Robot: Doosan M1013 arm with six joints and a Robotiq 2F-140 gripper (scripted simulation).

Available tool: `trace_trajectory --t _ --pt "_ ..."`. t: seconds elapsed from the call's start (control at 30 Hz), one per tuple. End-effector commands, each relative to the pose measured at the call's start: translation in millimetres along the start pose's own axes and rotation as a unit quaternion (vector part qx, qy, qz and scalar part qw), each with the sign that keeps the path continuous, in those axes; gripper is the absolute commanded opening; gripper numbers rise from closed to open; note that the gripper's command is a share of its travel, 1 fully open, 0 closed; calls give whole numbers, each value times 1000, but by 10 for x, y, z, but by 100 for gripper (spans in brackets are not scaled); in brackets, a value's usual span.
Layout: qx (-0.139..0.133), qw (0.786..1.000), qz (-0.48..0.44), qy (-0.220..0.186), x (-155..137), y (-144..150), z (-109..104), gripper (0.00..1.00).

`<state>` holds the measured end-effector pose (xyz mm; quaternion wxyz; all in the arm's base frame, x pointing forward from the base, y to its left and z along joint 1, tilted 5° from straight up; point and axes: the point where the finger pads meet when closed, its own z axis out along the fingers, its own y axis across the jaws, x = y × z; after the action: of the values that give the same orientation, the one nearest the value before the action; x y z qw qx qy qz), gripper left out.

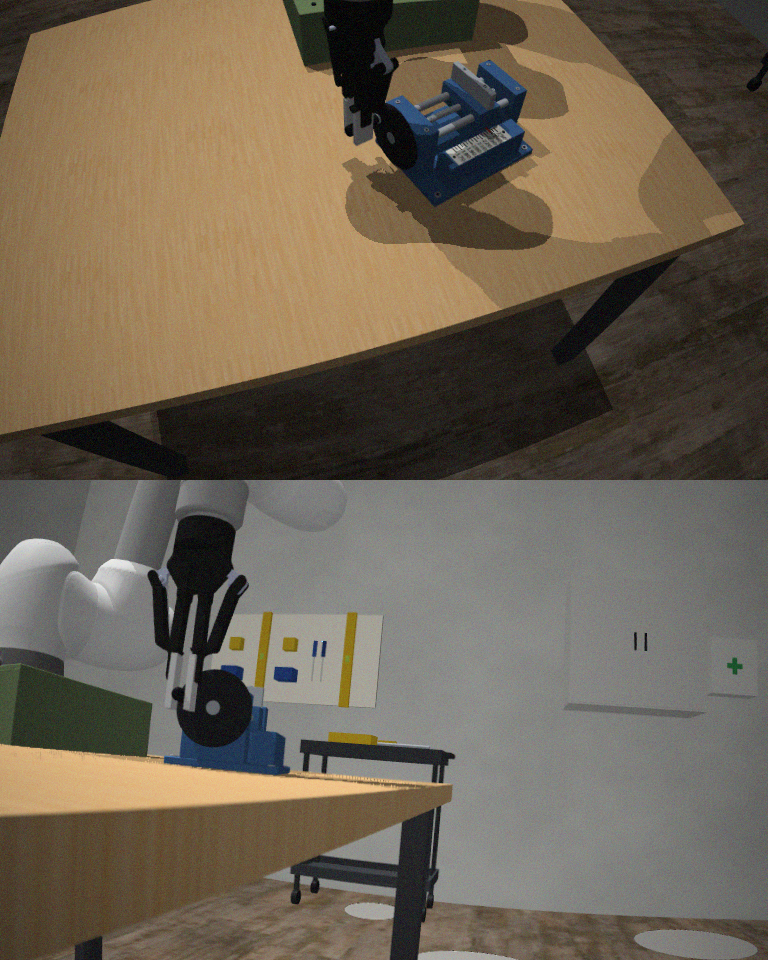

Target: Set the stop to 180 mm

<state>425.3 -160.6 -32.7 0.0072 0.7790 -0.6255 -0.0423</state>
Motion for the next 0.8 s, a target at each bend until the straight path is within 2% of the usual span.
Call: trace_trajectory --t 0.0,0.43,0.77 --pt "0 1000 1 0 0 10 55 4" --pt "0 1000 1 0 0 -60 301 4" --pt "0 1000 1 0 0 -184 404 4"
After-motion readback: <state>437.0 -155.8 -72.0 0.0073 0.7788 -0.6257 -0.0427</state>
